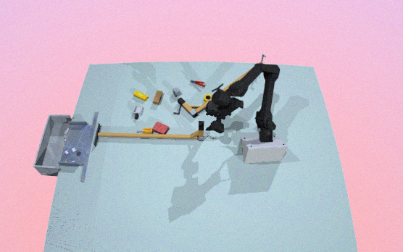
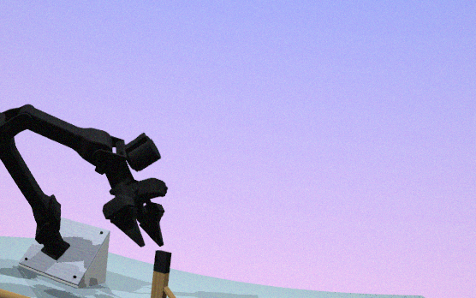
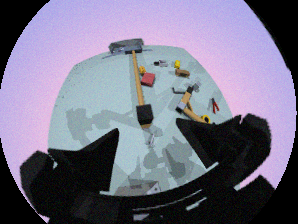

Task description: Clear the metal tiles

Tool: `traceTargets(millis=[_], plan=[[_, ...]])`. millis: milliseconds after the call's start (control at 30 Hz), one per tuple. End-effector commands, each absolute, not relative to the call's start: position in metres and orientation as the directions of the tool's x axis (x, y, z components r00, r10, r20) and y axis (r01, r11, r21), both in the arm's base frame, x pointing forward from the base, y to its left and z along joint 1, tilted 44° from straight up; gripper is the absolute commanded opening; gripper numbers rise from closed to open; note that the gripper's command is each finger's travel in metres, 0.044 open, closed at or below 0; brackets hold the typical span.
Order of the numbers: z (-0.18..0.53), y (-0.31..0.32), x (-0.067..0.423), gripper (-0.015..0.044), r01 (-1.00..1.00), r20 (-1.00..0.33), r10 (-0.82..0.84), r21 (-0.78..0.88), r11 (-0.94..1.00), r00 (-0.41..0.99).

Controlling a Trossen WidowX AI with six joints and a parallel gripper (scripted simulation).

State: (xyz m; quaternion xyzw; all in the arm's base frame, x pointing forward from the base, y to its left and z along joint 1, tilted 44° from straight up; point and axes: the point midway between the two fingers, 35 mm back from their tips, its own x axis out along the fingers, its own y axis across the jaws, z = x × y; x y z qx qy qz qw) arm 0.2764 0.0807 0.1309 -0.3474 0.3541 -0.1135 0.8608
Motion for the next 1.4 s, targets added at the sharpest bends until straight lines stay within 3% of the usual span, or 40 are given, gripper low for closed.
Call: traceTargets(millis=[0,1367], plan=[[0.125,0.078,0.279,0.0440,-0.059,-0.537,-0.442,-0.680,0.731,0.719],[0.090,0.048,0.327,0.0440,-0.056,-0.534,-0.442,-0.681,0.730,0.721]])
